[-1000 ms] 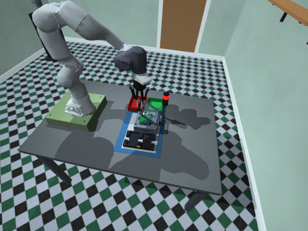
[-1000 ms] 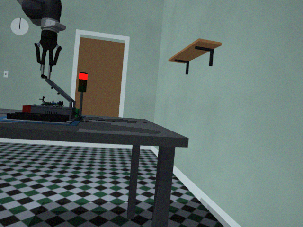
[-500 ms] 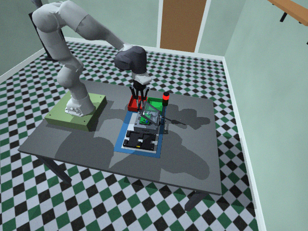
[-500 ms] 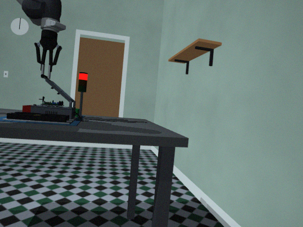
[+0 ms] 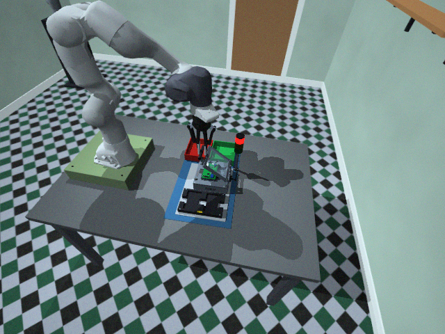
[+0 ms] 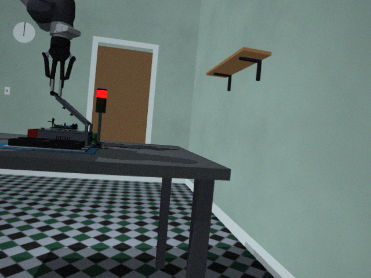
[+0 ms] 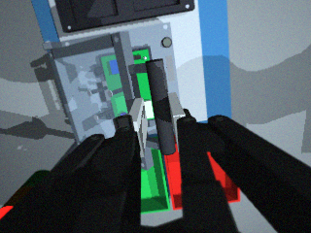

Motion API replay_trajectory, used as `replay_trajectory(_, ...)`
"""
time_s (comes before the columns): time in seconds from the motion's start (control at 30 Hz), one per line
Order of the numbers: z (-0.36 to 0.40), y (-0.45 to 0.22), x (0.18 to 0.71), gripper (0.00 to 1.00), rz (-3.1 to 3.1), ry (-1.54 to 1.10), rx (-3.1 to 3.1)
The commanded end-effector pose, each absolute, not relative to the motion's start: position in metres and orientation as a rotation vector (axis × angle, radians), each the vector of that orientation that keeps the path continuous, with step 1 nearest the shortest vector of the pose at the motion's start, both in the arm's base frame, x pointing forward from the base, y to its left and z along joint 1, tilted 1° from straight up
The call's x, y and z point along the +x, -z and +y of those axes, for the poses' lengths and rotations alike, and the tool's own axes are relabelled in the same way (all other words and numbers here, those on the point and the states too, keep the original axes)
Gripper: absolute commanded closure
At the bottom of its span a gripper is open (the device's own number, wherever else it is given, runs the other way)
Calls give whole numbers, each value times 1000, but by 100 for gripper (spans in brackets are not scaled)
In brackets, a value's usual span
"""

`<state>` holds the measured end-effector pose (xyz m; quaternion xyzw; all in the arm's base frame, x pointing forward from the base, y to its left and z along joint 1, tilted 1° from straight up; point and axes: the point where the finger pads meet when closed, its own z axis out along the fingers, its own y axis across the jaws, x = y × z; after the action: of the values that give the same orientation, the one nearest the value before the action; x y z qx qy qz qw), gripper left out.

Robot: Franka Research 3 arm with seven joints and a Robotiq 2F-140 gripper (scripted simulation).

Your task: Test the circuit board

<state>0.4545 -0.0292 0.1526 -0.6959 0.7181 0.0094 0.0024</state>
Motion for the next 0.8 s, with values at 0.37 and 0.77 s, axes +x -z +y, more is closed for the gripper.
replay_trajectory(0.37, -30, -151, 454, 84, 2255, -25, -2177)
replay_trajectory(0.77, -30, -148, 452, 84, 2255, -25, -2177)
